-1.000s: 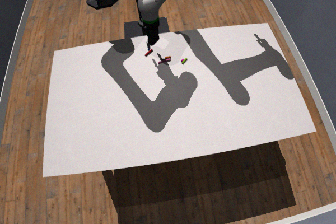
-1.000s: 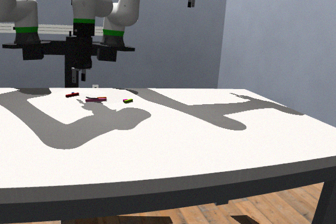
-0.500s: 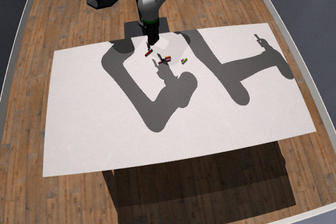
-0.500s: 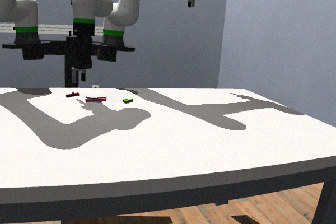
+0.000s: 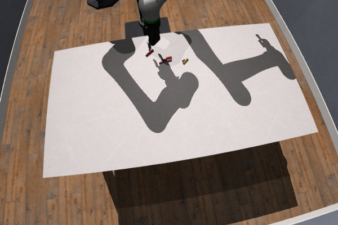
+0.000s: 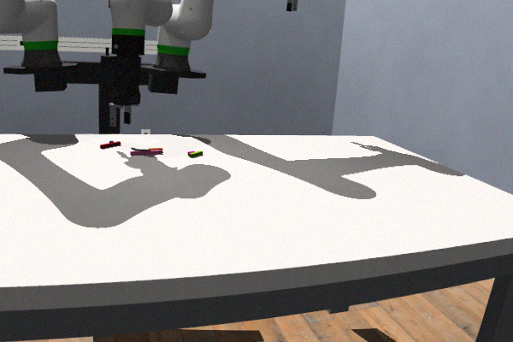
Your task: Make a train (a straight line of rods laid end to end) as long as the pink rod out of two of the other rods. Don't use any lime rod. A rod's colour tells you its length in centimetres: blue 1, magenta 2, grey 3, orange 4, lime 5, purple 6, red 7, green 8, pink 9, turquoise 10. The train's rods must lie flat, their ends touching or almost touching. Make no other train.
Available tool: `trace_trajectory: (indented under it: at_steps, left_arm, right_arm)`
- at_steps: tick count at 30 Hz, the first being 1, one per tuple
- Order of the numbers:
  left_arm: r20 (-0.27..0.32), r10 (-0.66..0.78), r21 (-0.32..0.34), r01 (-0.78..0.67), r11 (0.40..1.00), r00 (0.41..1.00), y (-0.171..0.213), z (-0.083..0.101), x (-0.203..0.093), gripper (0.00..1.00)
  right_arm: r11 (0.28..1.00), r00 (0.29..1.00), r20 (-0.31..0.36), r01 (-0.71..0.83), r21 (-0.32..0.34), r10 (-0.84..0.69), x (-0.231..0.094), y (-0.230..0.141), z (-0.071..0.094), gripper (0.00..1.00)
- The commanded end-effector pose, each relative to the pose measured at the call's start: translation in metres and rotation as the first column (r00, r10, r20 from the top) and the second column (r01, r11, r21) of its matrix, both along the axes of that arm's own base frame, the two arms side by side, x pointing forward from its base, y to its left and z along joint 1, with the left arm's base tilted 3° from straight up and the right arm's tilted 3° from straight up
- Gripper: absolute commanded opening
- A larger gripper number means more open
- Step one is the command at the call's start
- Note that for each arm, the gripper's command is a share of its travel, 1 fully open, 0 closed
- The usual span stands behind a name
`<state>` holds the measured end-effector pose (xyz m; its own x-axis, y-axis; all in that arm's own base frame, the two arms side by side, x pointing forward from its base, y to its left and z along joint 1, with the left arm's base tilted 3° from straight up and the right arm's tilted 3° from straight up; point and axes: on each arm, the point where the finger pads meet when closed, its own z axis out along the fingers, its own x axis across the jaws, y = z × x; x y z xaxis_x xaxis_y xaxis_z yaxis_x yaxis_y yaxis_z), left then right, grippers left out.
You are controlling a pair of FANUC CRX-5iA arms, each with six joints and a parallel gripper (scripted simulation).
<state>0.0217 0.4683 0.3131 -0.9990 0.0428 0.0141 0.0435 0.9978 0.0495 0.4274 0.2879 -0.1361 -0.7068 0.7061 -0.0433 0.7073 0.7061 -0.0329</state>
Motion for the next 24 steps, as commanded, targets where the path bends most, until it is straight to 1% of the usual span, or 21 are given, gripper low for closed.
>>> trace_trajectory:
  at_steps: [1,4,7,10,12,15,17,19,21,24]
  left_arm:
    - [0.000,0.000,0.002,0.000,1.000,1.000,0.000,0.001,0.000,1.00]
    - [0.000,0.000,0.002,0.000,1.000,1.000,0.000,0.001,0.000,1.00]
    - [0.000,0.000,0.002,0.000,1.000,1.000,0.000,0.001,0.000,1.00]
    - [0.000,0.000,0.002,0.000,1.000,1.000,0.000,0.001,0.000,1.00]
    - [0.000,0.000,0.002,0.000,1.000,1.000,0.000,0.001,0.000,1.00]
    - [0.000,0.000,0.002,0.000,1.000,1.000,0.000,0.001,0.000,1.00]
    - [0.000,0.000,0.002,0.000,1.000,1.000,0.000,0.001,0.000,1.00]
    - [0.000,0.000,0.002,0.000,1.000,1.000,0.000,0.001,0.000,1.00]
    - [0.000,0.000,0.002,0.000,1.000,1.000,0.000,0.001,0.000,1.00]
    - [0.000,0.000,0.002,0.000,1.000,1.000,0.000,0.001,0.000,1.00]
  right_arm:
    - [1.000,1.000,0.001,0.000,0.001,0.000,0.001,0.001,0.001,1.00]
    - [1.000,1.000,0.001,-0.008,0.001,0.008,0.001,0.001,0.001,1.00]
    - [0.998,0.998,-0.001,-0.055,0.001,0.055,0.003,0.001,0.001,1.00]
    - [0.987,0.987,-0.007,-0.163,0.000,0.163,0.006,0.002,0.001,1.00]
    - [0.967,0.967,-0.012,-0.256,0.000,0.256,0.010,0.004,0.001,1.00]
    - [0.937,0.937,-0.018,-0.350,0.001,0.350,0.014,0.005,0.001,1.00]
    - [0.937,0.937,-0.018,-0.350,0.001,0.350,0.014,0.005,0.001,1.00]
    - [0.885,0.884,-0.024,-0.466,0.003,0.466,0.019,0.008,0.001,1.00]
    - [0.859,0.859,-0.027,-0.512,0.004,0.512,0.021,0.009,0.001,1.00]
    - [0.802,0.801,-0.032,-0.597,0.006,0.597,0.025,0.011,0.001,1.00]
